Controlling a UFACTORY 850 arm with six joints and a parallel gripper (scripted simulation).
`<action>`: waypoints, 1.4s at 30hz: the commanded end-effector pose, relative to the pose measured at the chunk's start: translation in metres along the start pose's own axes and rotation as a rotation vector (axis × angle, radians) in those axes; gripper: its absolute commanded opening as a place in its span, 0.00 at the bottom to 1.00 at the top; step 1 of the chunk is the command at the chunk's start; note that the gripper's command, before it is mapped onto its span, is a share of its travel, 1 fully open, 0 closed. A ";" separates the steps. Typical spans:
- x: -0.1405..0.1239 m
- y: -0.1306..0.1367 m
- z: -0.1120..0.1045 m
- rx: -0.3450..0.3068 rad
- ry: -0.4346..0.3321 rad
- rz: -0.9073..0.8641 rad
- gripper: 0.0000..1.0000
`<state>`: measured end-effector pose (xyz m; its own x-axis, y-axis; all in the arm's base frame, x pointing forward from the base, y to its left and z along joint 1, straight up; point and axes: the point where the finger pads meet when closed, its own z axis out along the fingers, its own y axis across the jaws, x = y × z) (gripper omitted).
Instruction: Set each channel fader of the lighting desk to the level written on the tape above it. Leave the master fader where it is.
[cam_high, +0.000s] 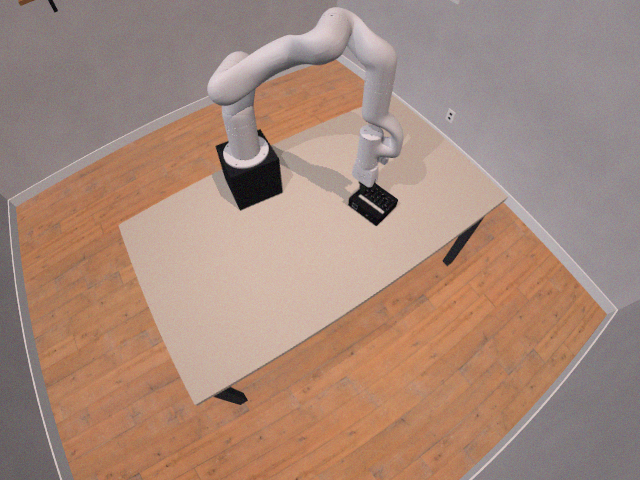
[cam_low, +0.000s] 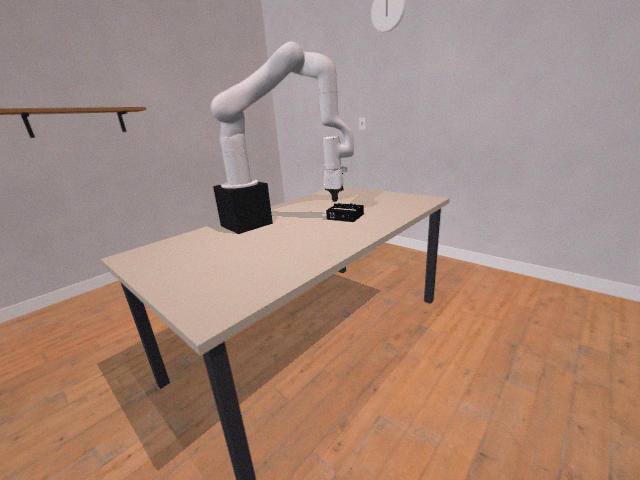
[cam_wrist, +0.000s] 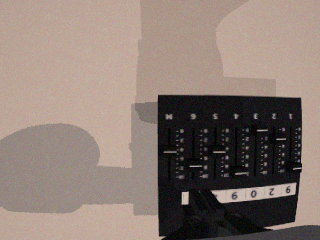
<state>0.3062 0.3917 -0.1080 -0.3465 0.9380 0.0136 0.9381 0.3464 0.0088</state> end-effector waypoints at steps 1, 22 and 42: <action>0.001 0.001 0.001 0.007 -0.006 0.000 0.00; 0.001 0.002 0.012 0.007 -0.009 0.000 0.00; 0.002 0.004 0.020 0.007 -0.010 0.000 0.00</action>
<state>0.3081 0.3943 -0.1273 -0.3464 0.9381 0.0048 0.9381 0.3464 0.0032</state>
